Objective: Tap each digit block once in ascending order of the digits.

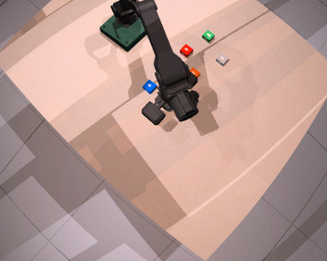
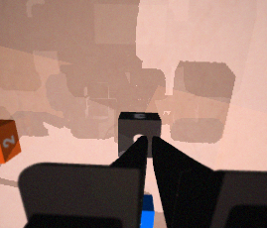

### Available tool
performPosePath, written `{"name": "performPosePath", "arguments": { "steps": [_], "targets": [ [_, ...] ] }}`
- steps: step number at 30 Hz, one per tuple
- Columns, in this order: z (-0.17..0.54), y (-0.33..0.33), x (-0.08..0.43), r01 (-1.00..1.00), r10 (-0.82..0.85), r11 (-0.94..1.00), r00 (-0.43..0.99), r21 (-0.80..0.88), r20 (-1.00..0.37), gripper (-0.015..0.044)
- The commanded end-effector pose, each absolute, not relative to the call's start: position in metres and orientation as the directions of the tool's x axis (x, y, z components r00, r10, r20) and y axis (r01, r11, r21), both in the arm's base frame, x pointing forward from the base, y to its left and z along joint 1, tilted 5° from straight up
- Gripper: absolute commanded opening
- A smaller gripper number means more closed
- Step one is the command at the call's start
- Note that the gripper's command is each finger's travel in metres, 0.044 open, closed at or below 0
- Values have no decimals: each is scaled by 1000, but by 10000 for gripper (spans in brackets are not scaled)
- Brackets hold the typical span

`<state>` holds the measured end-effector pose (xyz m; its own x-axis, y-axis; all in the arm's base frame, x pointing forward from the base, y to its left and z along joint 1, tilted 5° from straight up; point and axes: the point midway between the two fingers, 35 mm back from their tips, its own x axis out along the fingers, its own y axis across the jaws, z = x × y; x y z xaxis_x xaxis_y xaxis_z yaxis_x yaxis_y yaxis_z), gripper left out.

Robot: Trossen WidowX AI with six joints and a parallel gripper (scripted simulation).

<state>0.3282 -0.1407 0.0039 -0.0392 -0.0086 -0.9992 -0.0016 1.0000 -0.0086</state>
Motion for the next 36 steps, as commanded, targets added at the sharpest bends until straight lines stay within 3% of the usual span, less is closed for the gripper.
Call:
{"name": "performPosePath", "arguments": {
  "steps": [1,18,24,29,36],
  "targets": [
    [-5,-140,325,-7,-5,1000,-54,-5,-999,20],
    [28,-140,327,-7,-5,1000,-54,-5,-999,20],
    [103,-140,331,-7,-5,1000,-54,-5,-999,20],
    [106,-139,331,-7,-5,1000,-54,-5,-999,20],
    [110,-142,268,-7,-6,1000,-59,-5,-998,20]
  ]
}}
